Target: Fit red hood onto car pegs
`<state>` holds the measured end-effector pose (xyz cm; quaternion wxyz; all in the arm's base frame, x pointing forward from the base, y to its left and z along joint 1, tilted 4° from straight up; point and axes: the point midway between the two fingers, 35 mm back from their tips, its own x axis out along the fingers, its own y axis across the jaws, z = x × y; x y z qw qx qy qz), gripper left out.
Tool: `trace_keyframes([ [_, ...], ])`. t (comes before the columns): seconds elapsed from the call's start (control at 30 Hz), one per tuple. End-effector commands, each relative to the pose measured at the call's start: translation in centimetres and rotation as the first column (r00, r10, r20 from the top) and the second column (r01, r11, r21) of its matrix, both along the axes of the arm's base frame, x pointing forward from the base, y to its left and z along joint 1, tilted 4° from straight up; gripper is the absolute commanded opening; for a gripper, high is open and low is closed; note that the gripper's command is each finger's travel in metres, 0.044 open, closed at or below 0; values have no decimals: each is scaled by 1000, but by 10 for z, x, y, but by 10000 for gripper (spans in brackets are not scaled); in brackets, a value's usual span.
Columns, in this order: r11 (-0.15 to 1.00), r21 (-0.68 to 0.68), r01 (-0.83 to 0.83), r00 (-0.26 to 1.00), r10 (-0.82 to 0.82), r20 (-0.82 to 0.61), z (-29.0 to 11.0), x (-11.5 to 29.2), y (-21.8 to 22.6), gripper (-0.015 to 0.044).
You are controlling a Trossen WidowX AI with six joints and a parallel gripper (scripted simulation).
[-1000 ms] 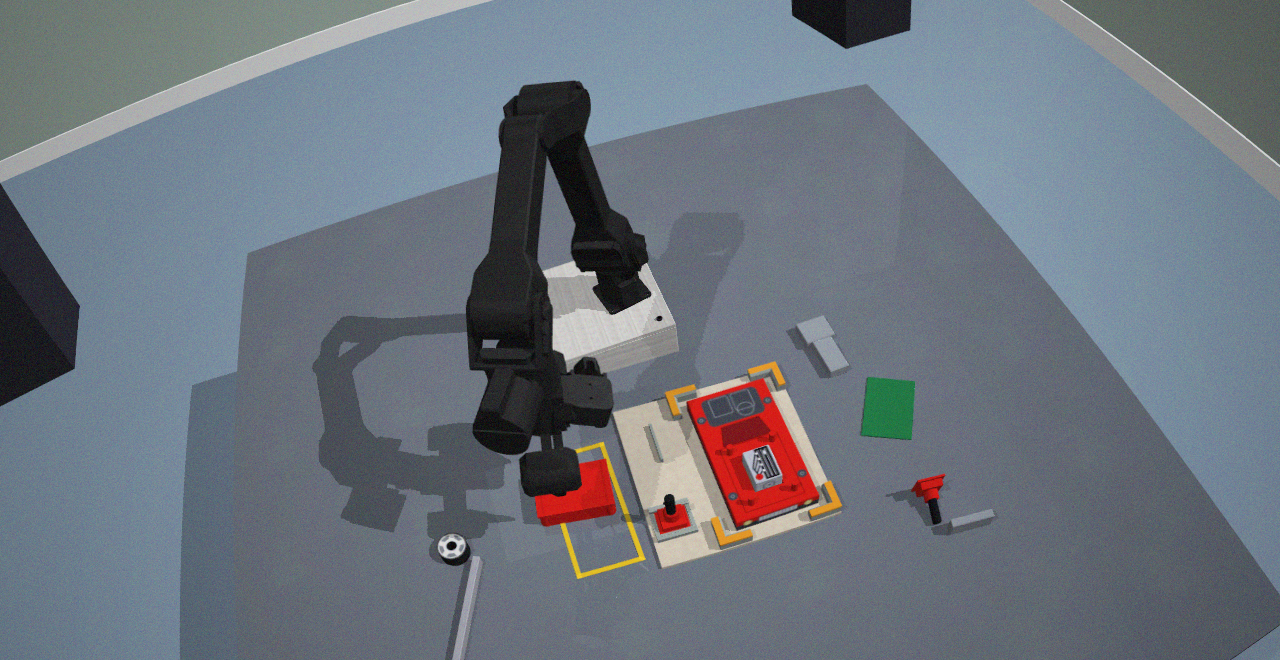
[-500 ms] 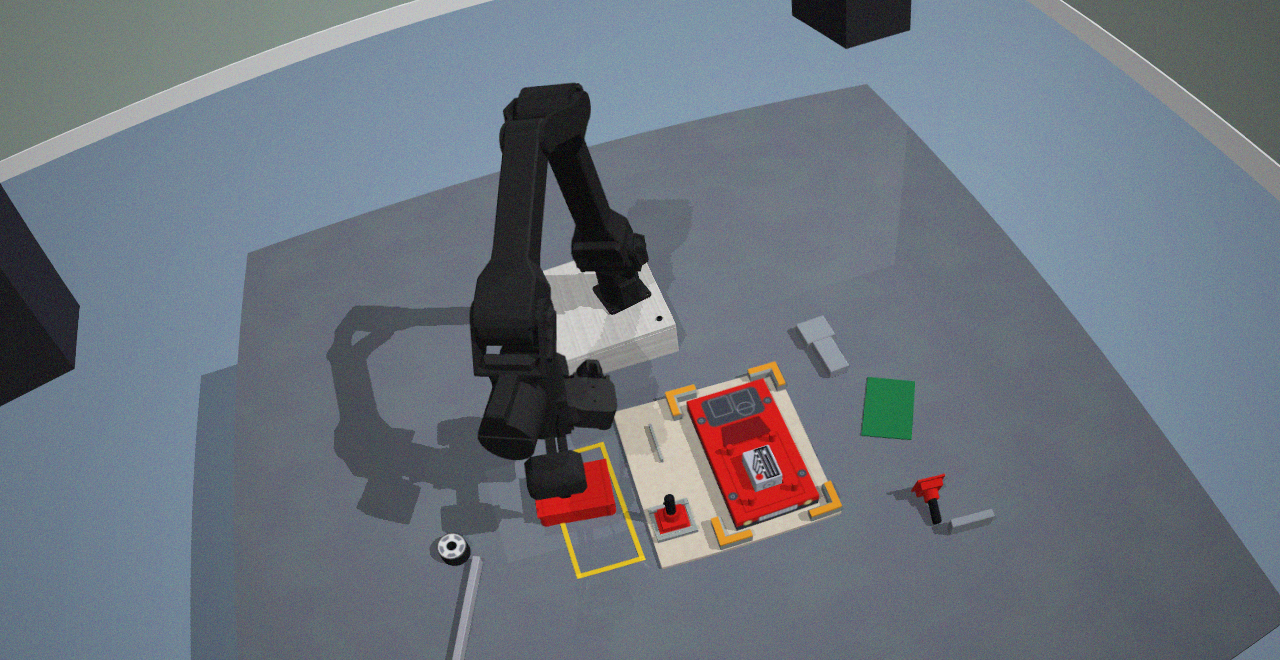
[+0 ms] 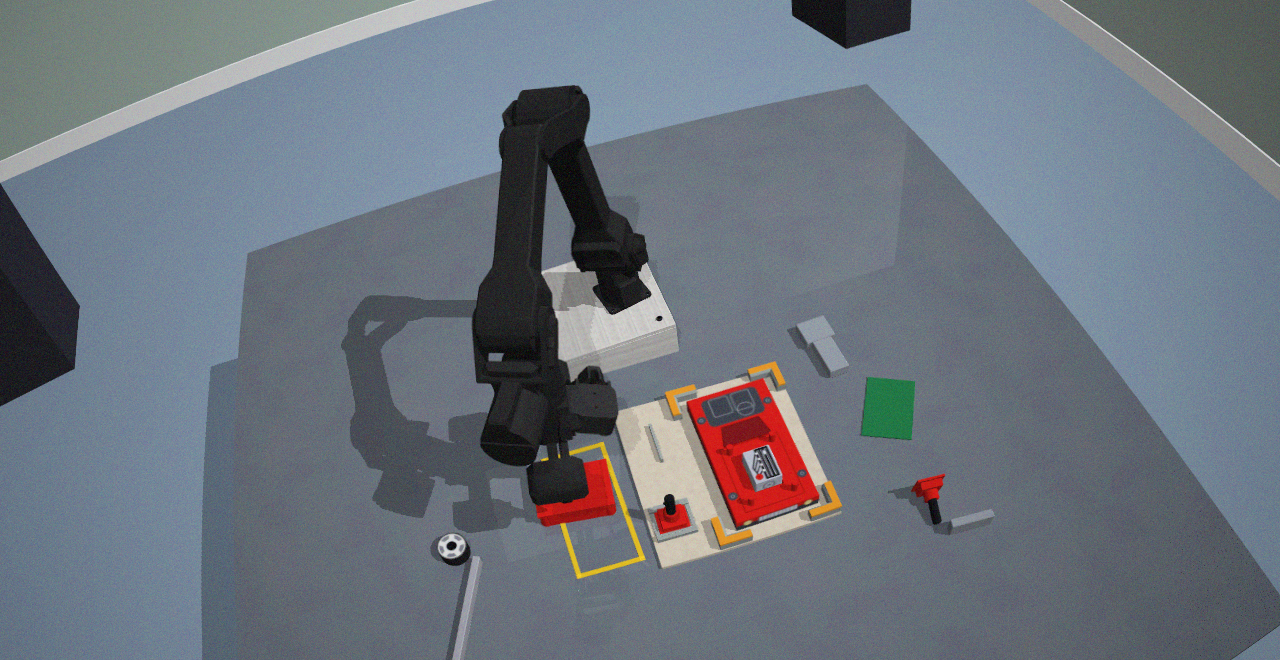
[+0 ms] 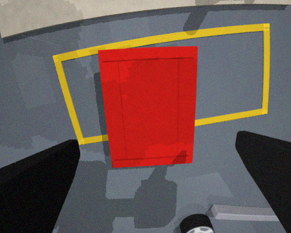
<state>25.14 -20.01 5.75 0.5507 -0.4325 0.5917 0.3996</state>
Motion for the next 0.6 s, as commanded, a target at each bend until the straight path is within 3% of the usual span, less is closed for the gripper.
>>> trace_keyframes([
  [0.0,1000,8,-5,1000,5,-5,-6,-1,1,440],
  [0.57,1000,8,-5,1000,5,-5,-17,-1,1,440],
])
